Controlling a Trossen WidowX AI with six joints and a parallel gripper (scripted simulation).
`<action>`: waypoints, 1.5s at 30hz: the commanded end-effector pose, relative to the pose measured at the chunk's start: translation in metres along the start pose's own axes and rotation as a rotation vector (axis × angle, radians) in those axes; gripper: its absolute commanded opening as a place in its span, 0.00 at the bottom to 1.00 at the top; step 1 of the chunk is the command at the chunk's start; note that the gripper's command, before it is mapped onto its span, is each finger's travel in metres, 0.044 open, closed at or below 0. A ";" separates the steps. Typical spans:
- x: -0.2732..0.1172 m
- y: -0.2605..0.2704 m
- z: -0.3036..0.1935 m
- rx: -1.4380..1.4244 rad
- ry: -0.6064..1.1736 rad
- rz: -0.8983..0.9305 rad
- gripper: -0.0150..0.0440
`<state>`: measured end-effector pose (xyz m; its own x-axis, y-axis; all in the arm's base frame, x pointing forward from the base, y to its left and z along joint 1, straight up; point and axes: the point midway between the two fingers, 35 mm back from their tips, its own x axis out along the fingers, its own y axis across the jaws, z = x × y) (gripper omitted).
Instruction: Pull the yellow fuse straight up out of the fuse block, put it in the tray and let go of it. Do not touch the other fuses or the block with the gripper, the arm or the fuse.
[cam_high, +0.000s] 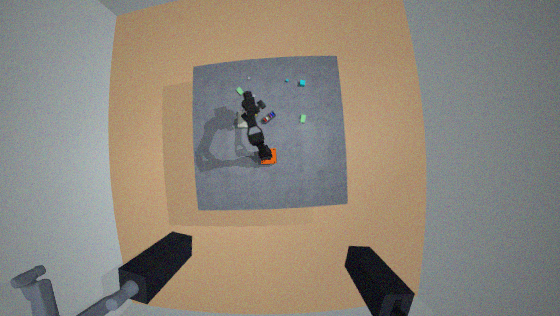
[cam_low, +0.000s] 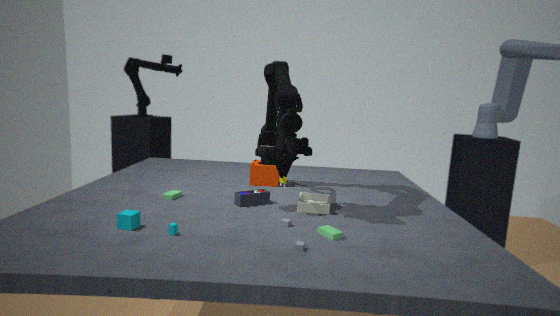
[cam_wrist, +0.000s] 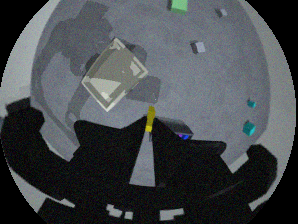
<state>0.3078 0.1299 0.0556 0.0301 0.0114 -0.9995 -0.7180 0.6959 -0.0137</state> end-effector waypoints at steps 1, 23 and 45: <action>0.002 0.017 0.012 0.005 0.005 0.005 0.25; 0.007 0.097 0.049 0.005 0.002 0.012 0.25; 0.042 0.097 0.048 0.005 0.002 0.012 0.25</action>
<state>0.2750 0.2347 0.0220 0.0316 0.0278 -0.9991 -0.7186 0.6954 -0.0034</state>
